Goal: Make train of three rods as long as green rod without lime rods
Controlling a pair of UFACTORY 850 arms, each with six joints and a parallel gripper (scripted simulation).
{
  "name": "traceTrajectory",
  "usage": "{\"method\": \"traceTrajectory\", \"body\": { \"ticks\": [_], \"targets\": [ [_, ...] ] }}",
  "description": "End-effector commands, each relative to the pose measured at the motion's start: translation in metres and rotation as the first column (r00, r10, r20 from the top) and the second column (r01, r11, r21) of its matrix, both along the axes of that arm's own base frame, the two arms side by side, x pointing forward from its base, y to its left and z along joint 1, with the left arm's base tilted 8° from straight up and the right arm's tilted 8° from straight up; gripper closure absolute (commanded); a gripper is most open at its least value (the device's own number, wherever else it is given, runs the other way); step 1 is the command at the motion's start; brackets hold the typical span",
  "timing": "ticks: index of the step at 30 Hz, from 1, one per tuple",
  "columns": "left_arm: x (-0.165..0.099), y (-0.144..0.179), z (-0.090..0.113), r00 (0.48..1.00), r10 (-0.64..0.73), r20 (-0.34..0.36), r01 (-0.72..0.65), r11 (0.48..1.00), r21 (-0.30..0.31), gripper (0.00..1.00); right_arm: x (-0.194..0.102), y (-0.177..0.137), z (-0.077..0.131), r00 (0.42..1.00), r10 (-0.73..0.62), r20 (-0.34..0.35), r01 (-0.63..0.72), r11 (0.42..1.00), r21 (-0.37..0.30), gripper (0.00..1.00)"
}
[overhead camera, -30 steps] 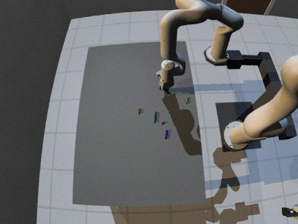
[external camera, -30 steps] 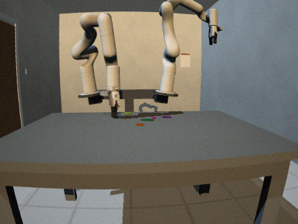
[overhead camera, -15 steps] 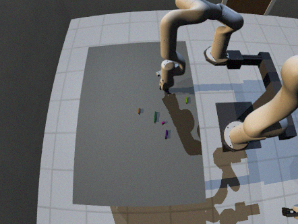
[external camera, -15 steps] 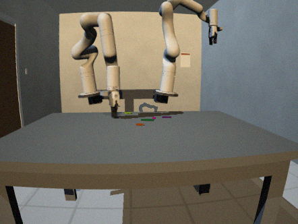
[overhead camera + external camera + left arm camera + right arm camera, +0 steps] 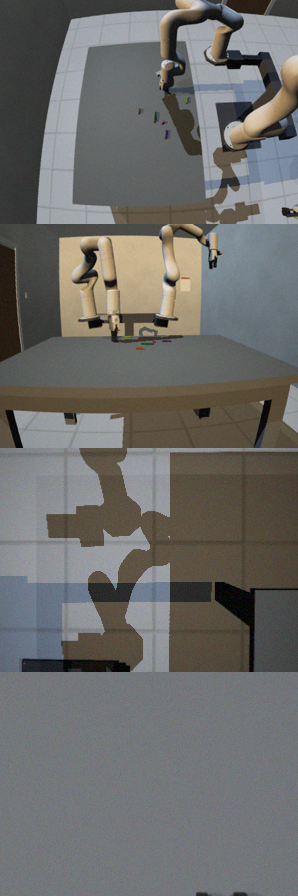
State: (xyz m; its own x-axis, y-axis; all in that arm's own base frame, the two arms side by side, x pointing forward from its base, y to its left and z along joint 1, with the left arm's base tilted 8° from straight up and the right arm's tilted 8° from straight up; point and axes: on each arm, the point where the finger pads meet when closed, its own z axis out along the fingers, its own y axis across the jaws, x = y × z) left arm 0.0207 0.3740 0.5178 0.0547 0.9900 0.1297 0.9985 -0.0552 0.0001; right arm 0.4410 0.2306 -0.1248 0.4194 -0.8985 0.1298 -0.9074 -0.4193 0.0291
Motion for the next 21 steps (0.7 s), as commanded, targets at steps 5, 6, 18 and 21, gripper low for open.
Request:
{"method": "traceTrajectory", "body": {
  "ticks": [5,6,18,21],
  "targets": [
    [0.0,0.0002,0.0007,1.0,0.0,0.0,0.0,1.0,0.002,0.0,0.0004,0.0016,0.0005,1.0,0.0,0.002,0.0,1.0,0.001,0.94],
    [0.0,0.0002,0.0007,1.0,0.0,0.0,0.0,1.0,0.002,0.0,0.0003,0.0019,0.0005,1.0,0.0,0.002,0.0,1.0,0.001,0.94],
    [0.0,0.0002,0.0007,1.0,0.0,0.0,0.0,1.0,0.002,0.0,-0.0004,0.0033,0.0003,1.0,0.0,0.002,0.0,1.0,0.001,0.94],
    [0.0,0.0002,0.0007,1.0,0.0,0.0,0.0,1.0,0.002,0.0,-0.0004,0.0033,0.0003,1.0,0.0,0.002,0.0,1.0,0.001,0.94]
  ]
}}
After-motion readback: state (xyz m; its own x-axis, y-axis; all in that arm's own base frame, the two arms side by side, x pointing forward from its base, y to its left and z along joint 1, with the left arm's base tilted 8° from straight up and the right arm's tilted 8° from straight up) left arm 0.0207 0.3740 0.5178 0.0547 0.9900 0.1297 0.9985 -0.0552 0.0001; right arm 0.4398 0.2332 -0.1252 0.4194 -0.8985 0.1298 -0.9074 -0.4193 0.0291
